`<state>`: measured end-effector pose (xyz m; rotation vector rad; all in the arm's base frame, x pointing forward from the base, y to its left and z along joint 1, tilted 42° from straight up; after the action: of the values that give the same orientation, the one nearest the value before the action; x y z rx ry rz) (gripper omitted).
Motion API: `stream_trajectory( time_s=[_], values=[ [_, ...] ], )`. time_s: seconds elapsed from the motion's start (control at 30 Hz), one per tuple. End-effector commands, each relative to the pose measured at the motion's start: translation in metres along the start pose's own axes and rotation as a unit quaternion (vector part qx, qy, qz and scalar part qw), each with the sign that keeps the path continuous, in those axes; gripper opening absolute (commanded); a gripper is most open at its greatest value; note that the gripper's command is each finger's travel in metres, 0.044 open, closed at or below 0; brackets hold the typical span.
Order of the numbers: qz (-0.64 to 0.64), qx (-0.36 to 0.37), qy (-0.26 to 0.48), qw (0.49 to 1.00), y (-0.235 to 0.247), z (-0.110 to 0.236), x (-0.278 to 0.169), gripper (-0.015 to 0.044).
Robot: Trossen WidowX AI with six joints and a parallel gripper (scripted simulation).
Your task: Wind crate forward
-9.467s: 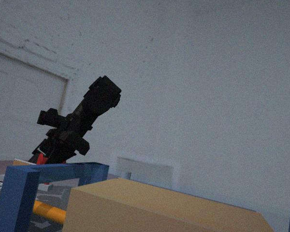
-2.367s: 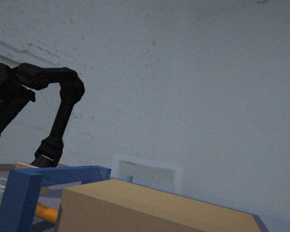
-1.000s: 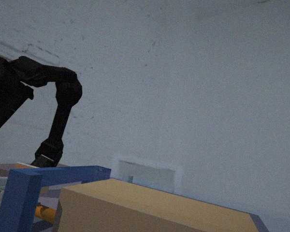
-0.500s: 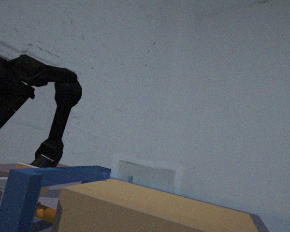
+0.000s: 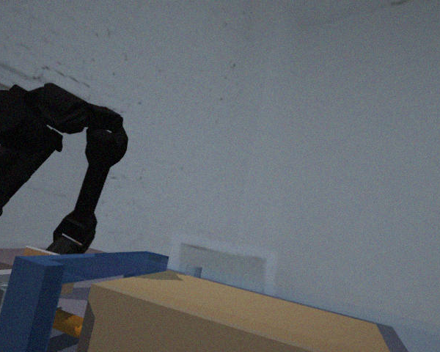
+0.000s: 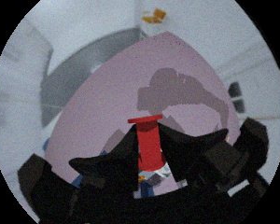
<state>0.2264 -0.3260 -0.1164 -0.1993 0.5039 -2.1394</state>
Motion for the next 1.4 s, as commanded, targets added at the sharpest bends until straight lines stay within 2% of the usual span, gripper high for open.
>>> stream_trajectory(
  time_s=[0.0, 1.37],
  values=[
    [0.002, 0.01, 0.011, 1.0, 0.011, 0.005, -0.014, 0.0],
    [0.003, 0.011, 0.014, 1.0, 0.032, 0.029, -0.067, 0.0]
  ],
)
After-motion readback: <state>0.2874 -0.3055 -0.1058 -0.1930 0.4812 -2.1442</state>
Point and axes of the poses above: the point midway between the two fingers, 35 mm back from their tips, its own z axis back along the fingers, its own y axis across the jaws, x = y × z, the point moved 4 cm from there along z, back along the fingers, and after that the axes turned 11 degrees about -z, right-handed, at the moved point
